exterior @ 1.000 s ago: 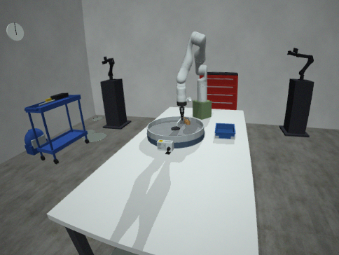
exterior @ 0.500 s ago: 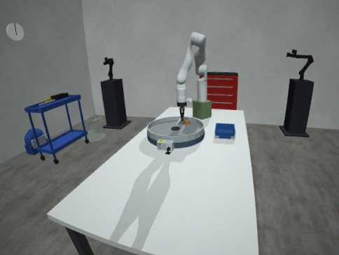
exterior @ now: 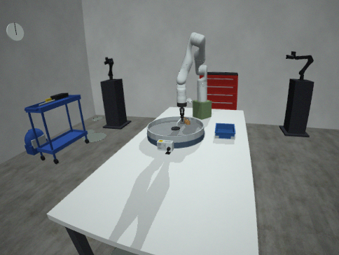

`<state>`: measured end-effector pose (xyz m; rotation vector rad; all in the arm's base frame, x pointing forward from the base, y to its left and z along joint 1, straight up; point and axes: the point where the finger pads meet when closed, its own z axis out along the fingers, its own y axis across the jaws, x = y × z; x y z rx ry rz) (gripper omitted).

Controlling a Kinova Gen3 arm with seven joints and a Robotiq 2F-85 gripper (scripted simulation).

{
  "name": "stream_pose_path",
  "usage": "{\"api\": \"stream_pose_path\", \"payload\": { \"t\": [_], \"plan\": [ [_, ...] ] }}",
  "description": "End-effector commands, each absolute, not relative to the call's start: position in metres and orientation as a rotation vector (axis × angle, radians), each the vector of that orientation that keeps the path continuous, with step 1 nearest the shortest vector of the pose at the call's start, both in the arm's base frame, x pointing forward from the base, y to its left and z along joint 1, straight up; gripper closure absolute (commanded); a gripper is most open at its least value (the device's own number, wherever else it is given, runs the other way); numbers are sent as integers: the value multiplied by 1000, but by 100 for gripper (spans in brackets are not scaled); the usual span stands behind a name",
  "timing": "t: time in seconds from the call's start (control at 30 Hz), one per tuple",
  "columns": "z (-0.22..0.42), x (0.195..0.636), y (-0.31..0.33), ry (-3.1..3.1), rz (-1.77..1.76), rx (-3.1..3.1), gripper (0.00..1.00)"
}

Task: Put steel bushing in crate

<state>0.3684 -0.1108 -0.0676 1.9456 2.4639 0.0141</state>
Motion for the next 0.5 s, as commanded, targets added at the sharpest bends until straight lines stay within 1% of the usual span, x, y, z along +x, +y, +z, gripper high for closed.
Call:
{"api": "stream_pose_path", "payload": {
  "t": [0.0, 0.47],
  "plan": [
    [-68, 368, -112, 2462, 13, 1948, 86],
    [-73, 368, -112, 2462, 13, 1948, 86]
  ]
}}
